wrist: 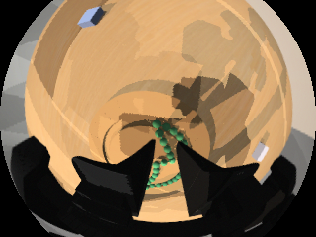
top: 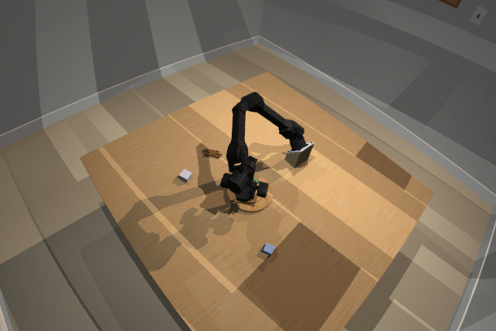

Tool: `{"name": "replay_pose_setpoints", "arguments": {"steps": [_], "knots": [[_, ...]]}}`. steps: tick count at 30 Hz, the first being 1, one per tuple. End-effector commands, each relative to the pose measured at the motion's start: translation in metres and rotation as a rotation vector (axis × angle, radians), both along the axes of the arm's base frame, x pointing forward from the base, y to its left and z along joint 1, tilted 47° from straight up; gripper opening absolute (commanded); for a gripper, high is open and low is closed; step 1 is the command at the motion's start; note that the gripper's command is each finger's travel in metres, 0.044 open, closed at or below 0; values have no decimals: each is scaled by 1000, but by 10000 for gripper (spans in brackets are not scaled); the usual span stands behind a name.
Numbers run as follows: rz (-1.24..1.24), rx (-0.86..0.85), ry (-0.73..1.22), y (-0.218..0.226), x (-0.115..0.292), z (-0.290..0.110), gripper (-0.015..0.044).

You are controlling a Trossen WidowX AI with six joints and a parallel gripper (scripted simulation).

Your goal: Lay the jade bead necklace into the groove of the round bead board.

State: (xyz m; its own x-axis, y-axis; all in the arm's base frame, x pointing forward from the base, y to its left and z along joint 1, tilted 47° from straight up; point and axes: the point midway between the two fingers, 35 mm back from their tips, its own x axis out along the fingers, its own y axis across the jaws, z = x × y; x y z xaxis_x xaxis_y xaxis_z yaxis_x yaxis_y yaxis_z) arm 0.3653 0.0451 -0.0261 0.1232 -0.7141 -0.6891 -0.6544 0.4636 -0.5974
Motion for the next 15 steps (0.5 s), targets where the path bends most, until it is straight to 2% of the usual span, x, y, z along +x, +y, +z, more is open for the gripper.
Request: {"name": "replay_pose_setpoints", "arguments": {"steps": [1, 10, 15], "knots": [[6, -11, 13, -7, -2, -7, 120], [7, -12, 15, -10, -2, -9, 120], [1, -4, 8, -8, -1, -8, 0]]}}
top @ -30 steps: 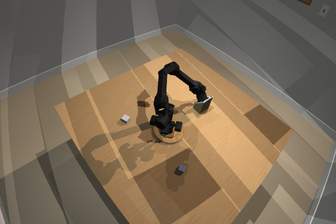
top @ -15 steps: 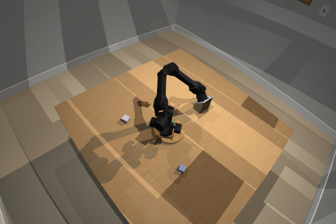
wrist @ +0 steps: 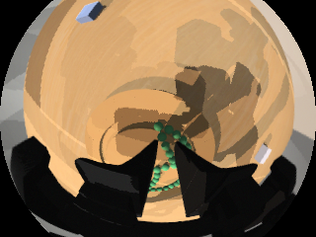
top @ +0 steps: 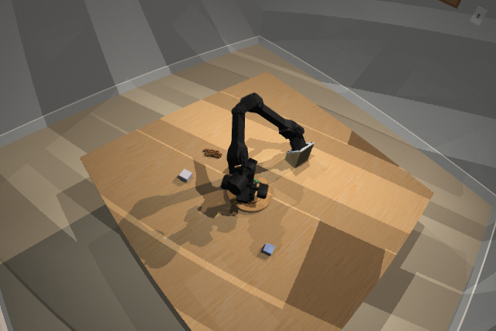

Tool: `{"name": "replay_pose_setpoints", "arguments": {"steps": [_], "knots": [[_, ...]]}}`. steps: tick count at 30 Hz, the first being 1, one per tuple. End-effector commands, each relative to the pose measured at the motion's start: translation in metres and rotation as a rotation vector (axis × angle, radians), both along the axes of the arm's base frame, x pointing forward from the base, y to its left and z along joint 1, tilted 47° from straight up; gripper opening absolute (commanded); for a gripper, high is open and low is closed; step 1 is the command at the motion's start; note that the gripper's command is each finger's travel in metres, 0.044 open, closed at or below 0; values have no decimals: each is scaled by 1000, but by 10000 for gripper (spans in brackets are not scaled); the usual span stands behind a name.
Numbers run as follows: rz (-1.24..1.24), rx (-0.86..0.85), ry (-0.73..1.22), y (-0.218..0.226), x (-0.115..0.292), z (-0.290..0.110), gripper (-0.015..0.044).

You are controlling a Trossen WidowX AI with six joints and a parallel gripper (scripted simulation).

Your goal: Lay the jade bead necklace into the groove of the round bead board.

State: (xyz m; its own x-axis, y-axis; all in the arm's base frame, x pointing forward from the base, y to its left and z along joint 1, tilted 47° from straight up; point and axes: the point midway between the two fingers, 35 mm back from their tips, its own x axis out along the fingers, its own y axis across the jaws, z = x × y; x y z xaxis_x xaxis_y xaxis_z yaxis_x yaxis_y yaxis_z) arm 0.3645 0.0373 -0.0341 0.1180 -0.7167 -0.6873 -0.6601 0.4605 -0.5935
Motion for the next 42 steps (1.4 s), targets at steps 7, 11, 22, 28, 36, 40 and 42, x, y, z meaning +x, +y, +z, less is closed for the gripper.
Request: {"name": "replay_pose_setpoints", "arguments": {"steps": [7, 11, 22, 28, 36, 40, 42], "knots": [[0, 0, -1, 0, 0, 0, 0], [0, 0, -1, 0, 0, 0, 0], [0, 0, -1, 0, 0, 0, 0], [0, 0, -1, 0, 0, 0, 0], [0, 0, -1, 0, 0, 0, 0], [5, -7, 6, 4, -2, 4, 0], [6, -8, 6, 4, -2, 4, 0]]}}
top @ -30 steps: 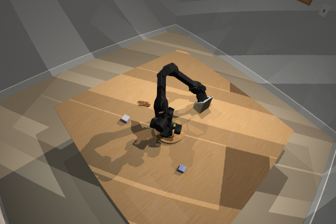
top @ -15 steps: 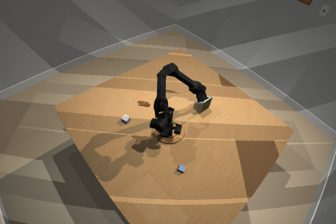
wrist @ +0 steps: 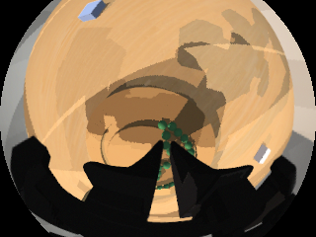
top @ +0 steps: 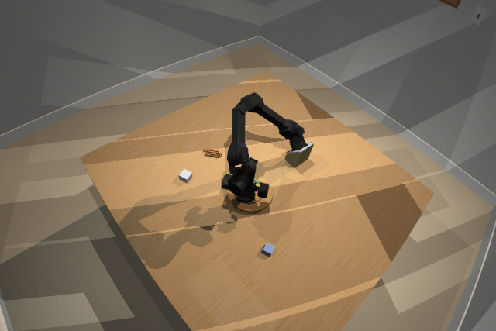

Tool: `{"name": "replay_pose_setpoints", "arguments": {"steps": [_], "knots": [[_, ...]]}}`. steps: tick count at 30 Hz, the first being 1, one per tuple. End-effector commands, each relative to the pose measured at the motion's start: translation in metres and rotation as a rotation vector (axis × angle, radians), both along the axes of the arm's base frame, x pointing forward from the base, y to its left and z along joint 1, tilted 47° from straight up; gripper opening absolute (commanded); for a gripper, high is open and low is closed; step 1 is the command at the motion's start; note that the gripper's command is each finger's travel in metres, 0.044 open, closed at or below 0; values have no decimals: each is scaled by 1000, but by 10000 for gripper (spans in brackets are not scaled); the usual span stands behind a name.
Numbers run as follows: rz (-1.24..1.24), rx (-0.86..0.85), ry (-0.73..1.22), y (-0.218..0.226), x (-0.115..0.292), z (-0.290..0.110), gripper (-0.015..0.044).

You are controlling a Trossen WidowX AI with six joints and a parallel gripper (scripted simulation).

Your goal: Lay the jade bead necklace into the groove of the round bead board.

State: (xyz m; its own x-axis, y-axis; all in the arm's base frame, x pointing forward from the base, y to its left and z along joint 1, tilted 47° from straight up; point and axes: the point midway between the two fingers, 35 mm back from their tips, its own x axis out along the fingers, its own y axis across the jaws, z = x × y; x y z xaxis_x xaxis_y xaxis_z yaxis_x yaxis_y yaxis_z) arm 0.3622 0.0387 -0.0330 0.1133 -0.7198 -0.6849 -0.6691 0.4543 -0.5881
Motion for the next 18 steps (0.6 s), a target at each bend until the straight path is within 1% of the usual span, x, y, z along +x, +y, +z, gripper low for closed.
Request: {"name": "replay_pose_setpoints", "arguments": {"steps": [1, 5, 18], "knots": [[1, -2, -5, 3, 0, 3, 0], [1, -2, -5, 4, 0, 2, 0], [1, 0, -6, 30, -6, -26, 0]]}}
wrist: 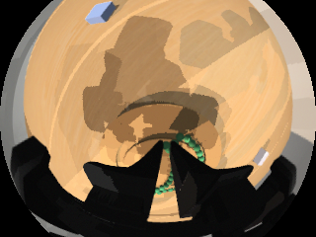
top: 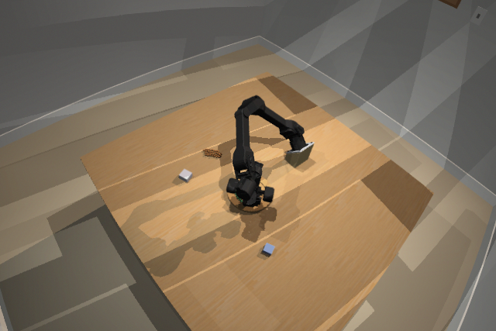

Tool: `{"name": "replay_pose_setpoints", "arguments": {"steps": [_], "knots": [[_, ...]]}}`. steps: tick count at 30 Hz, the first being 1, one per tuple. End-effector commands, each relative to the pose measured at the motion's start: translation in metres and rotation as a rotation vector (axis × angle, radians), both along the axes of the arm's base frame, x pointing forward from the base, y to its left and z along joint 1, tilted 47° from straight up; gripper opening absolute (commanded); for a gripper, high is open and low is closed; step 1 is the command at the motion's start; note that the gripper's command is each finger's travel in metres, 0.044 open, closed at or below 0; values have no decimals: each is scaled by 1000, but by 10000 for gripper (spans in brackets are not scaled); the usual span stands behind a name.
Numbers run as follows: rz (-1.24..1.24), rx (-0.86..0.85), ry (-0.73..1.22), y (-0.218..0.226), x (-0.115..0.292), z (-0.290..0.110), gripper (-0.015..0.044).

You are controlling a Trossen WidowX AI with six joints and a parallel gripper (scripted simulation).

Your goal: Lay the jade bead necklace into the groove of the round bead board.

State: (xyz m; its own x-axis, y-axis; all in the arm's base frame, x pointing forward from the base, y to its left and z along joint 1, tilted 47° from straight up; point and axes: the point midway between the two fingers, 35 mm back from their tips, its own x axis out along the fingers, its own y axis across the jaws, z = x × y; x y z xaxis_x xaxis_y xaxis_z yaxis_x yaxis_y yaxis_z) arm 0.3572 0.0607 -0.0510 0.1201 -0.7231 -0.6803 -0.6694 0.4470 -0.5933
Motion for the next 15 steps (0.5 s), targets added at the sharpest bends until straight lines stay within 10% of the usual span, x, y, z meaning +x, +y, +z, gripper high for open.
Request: {"name": "replay_pose_setpoints", "arguments": {"steps": [1, 15], "knots": [[-5, 6, -2, 8, -1, -8, 0], [-5, 5, -2, 2, 0, -14, 0]]}}
